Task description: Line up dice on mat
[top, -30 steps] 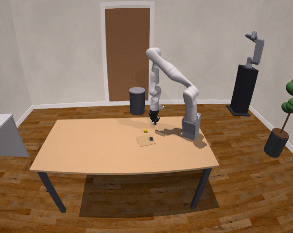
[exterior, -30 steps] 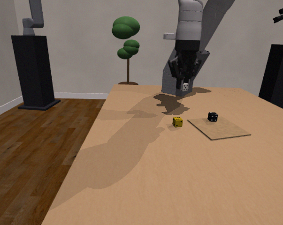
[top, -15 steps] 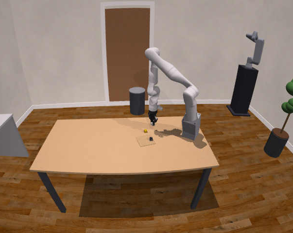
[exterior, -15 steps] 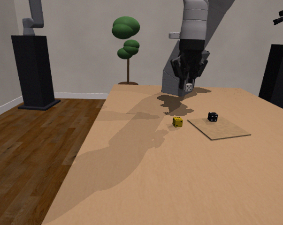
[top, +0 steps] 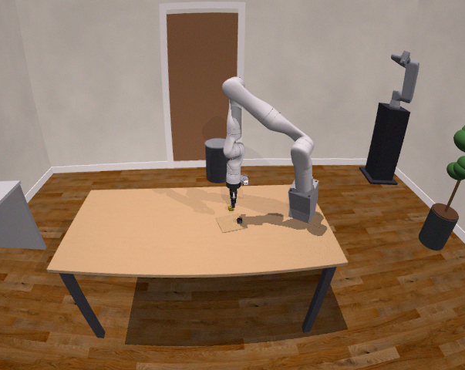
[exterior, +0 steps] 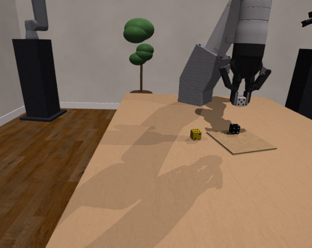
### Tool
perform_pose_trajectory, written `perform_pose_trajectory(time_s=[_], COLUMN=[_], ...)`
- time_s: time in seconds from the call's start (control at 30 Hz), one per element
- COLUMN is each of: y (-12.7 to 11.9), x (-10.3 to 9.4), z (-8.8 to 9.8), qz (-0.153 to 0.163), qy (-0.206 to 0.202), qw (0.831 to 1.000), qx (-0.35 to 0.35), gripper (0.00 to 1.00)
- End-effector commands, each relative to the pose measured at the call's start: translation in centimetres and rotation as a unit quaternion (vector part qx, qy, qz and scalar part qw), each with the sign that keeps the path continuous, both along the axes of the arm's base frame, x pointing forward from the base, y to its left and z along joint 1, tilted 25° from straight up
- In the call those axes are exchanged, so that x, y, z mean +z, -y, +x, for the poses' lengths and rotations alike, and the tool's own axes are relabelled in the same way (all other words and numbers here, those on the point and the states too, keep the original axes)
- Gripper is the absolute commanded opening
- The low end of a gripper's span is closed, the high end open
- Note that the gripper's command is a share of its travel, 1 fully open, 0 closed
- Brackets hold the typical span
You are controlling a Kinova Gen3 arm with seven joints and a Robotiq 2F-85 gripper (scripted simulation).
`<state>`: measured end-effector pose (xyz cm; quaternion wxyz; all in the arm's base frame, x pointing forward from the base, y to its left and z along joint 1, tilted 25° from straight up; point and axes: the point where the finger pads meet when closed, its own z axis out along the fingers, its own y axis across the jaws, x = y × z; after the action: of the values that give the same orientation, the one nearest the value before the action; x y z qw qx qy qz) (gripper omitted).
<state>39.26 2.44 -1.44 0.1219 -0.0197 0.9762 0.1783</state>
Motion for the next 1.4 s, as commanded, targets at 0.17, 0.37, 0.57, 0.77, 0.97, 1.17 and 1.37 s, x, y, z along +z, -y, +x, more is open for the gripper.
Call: perform_pose_trajectory(time_s=[0.17, 0.37, 0.57, 0.77, 0.97, 1.17, 1.37], y=[-1.7, -1.7, -1.7, -1.9, -2.4, -3.3, -4.1], x=[1.0, 1.0, 0.9, 0.3, -0.9, -3.5, -5.7], z=[0.7, 0.7, 0.7, 0.9, 1.2, 1.9, 2.5], qz=[-0.001, -0.001, -0.001, -0.003, -0.003, -0.003, -0.003], qy=[0.004, 0.004, 0.004, 0.000, 0.000, 0.000, 0.000], qw=[1.000, 1.000, 1.000, 1.000, 1.000, 1.000, 1.000], qx=[0.003, 0.003, 0.003, 0.003, 0.003, 0.003, 0.003], gripper=[0.21, 0.21, 0.21, 0.21, 0.21, 0.21, 0.21])
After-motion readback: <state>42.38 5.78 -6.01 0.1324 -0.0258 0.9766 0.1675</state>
